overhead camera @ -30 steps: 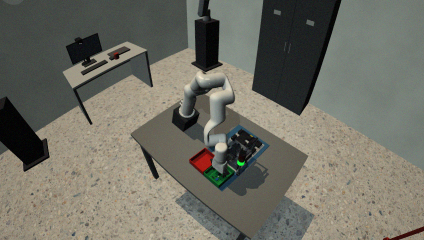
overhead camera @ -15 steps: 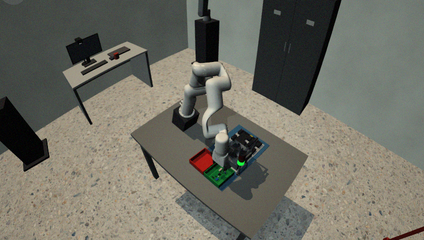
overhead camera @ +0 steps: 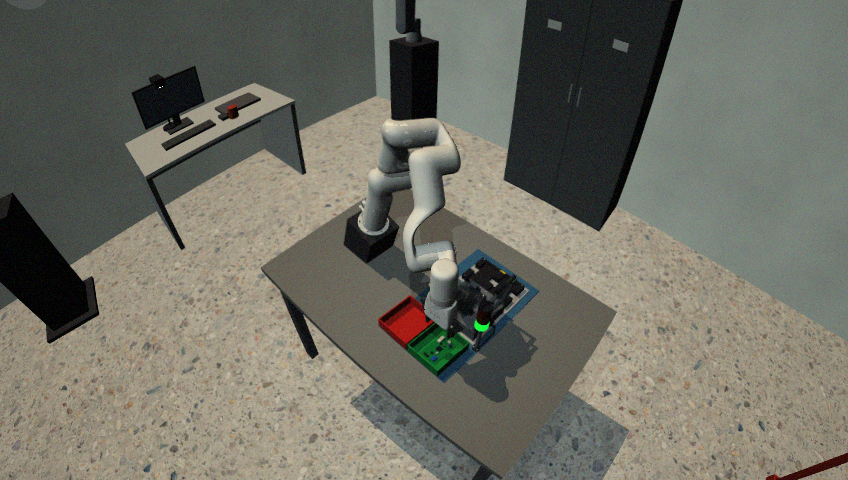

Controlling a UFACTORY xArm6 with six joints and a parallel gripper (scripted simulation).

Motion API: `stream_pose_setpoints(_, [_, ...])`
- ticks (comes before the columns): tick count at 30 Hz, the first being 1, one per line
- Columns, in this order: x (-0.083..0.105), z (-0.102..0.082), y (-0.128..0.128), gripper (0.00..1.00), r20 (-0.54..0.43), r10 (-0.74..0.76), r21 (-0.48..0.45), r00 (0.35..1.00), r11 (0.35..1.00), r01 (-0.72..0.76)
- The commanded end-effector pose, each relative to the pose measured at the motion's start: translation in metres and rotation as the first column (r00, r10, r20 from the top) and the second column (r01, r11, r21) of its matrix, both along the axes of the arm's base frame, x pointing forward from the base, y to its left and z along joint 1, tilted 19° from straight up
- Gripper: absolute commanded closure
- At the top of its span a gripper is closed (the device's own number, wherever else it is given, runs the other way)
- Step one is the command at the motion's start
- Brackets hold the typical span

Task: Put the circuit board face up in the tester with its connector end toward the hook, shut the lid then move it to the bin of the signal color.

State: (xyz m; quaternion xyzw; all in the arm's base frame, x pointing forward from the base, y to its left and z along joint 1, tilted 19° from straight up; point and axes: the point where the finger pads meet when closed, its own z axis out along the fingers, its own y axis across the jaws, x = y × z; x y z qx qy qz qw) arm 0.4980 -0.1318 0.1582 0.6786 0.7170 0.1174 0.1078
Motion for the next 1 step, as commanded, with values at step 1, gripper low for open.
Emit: stream_pose_setpoints(1, [0.0011, 0.0024, -0.0005, 0.00, 0.005, 0.000, -0.001, 1.000, 1.000, 0.000])
